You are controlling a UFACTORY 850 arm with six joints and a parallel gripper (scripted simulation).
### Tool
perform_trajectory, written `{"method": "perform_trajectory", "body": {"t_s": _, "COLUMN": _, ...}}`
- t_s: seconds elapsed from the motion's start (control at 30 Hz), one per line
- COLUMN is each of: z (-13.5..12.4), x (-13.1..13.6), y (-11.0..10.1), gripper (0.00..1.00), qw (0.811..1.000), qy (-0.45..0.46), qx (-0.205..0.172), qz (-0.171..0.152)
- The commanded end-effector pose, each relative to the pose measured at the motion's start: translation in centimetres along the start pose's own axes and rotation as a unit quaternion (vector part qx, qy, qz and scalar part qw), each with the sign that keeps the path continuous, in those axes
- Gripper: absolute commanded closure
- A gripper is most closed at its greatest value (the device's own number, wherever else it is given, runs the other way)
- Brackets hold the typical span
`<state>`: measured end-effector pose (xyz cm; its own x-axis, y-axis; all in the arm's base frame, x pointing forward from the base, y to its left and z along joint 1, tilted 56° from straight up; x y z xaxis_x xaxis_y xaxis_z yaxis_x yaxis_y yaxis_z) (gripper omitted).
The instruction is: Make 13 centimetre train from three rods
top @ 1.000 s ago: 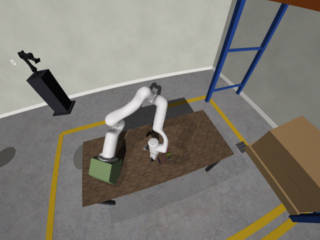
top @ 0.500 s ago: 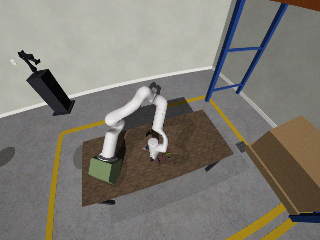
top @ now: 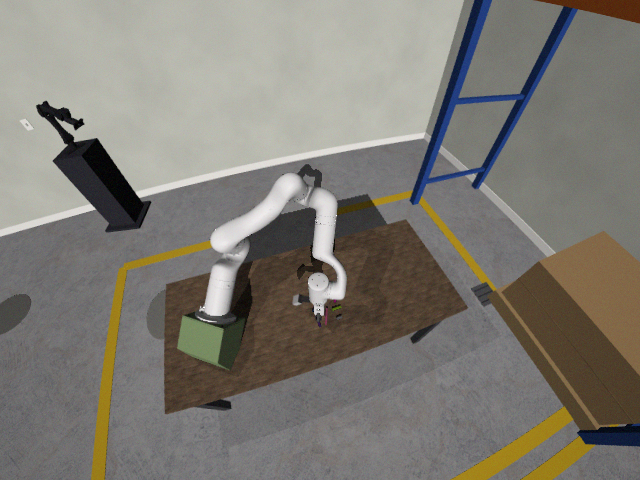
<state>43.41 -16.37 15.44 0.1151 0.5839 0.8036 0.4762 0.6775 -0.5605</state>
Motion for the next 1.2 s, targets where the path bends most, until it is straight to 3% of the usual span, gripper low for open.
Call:
{"method": "perform_trajectory", "body": {"t_s": 0.0, "z": -0.9, "x": 0.3, "y": 0.0, "gripper": 0.0, "qw": 0.999, "qy": -0.05, "qx": -0.003, "qz": -0.001}}
{"method": "perform_trajectory", "body": {"t_s": 0.03, "z": -1.9, "x": 0.7, "y": 0.0, "gripper": 0.0, "qw": 0.995, "qy": -0.097, "qx": -0.004, "qz": -0.001}}
{"method": "perform_trajectory", "body": {"t_s": 0.2, "z": -3.2, "x": 1.3, "y": 0.0, "gripper": 0.0, "qw": 0.986, "qy": -0.168, "qx": -0.004, "qz": 0.0}}
{"method": "perform_trajectory", "body": {"t_s": 1.17, "z": -3.3, "x": 1.4, "y": 0.0, "gripper": 0.0, "qw": 0.985, "qy": -0.171, "qx": -0.004, "qz": 0.0}}
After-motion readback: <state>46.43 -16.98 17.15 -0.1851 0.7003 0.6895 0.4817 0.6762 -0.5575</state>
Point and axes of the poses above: the point where the finger pads meet when closed, its own y axis out along the fingers, its own x axis across the jaws, z = x × y, the point moved 8 cm from there along -y, back along the fingers, and after that the axes turned 1 degree about -y, right-handed, at the moved point
